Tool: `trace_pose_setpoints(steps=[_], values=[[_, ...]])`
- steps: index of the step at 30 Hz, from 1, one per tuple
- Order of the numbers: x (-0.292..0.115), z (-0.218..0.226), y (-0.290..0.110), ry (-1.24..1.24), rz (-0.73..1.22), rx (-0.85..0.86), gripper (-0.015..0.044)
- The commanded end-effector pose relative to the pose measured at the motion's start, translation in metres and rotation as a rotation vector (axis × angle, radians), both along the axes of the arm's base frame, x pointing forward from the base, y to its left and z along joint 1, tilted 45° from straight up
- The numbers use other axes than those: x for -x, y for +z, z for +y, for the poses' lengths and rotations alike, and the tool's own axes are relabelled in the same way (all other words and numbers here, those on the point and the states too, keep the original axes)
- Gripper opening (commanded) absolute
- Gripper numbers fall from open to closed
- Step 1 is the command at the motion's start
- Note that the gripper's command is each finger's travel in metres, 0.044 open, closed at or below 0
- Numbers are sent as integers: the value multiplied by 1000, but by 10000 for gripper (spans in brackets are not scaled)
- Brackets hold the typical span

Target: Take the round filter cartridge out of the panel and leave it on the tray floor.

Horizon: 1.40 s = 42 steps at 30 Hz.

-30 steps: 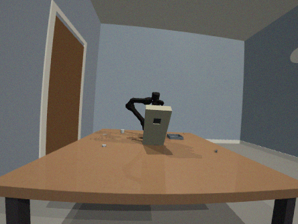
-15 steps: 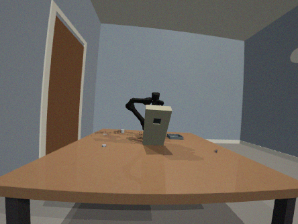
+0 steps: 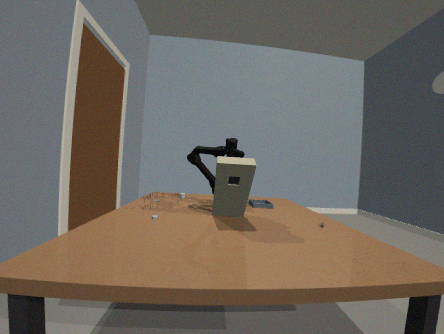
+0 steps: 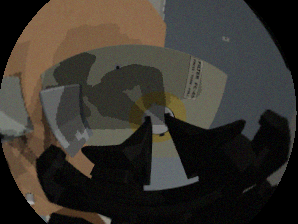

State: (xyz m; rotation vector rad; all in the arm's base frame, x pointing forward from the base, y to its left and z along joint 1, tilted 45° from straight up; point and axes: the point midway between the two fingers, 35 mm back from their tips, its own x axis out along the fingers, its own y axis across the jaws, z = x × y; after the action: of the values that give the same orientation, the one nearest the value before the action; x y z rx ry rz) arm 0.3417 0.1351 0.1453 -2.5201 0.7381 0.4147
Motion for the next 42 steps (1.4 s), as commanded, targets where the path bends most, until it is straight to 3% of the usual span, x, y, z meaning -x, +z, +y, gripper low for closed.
trace_pose_setpoints(steps=[1, 22, 31, 33, 42], values=[[-2, -1, -2, 3, 5, 1, 102], [-7, -4, -4, 3, 5, 1, 102], [-4, -1, -2, 5, -1, 6, 42], [-4, -1, -2, 5, -1, 6, 0], [-7, -4, -4, -77, -80, -157, 0]])
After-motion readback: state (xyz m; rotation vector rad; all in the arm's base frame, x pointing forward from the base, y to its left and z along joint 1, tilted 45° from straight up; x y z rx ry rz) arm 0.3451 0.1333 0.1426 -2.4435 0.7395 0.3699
